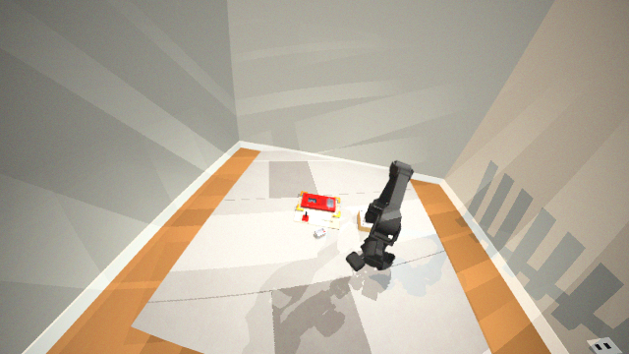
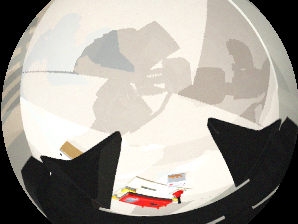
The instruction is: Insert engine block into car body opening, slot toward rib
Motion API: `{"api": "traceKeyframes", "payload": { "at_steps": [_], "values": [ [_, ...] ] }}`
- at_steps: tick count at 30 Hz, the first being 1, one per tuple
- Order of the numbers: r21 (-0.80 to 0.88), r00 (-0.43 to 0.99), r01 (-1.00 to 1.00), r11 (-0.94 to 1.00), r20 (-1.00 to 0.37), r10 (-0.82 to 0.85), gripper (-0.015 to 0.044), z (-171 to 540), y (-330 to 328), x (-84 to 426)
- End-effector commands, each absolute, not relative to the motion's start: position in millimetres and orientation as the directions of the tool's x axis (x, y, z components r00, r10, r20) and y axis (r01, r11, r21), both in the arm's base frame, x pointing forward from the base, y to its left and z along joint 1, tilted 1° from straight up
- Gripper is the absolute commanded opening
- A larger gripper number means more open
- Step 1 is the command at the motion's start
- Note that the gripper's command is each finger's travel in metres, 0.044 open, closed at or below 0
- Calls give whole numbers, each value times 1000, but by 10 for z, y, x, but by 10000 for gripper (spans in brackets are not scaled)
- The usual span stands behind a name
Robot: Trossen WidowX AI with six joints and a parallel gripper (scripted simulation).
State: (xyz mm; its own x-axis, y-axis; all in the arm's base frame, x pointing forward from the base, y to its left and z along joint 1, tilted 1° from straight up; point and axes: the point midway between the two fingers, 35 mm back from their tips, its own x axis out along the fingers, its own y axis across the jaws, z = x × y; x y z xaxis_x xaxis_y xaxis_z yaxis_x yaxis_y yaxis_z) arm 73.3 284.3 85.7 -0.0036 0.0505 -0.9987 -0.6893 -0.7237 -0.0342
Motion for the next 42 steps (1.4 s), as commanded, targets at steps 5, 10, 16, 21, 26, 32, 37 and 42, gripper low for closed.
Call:
{"api": "traceKeyframes", "payload": {
  "at_steps": [5, 10, 16, 21, 26, 32, 37, 42],
  "values": [
    [-27, -2, -852, -523, -999, 54, 440, 860, 2809, 858],
    [-19, -1, -930, -368, -999, 53, 440, 859, 2781, 939],
    [-9, 0, -986, -167, -999, 52, 440, 857, 2745, 1036],
    [-1, 1, -1000, 6, -999, 51, 440, 856, 2713, 1114],
    [7, 2, -984, 179, -999, 50, 440, 855, 2680, 1196],
    [15, 3, -926, 378, -999, 48, 440, 853, 2637, 1295],
    [22, 4, -846, 533, -999, 47, 440, 852, 2599, 1376],
    [28, 5, -741, 671, -999, 46, 440, 851, 2558, 1456]
  ]
}}
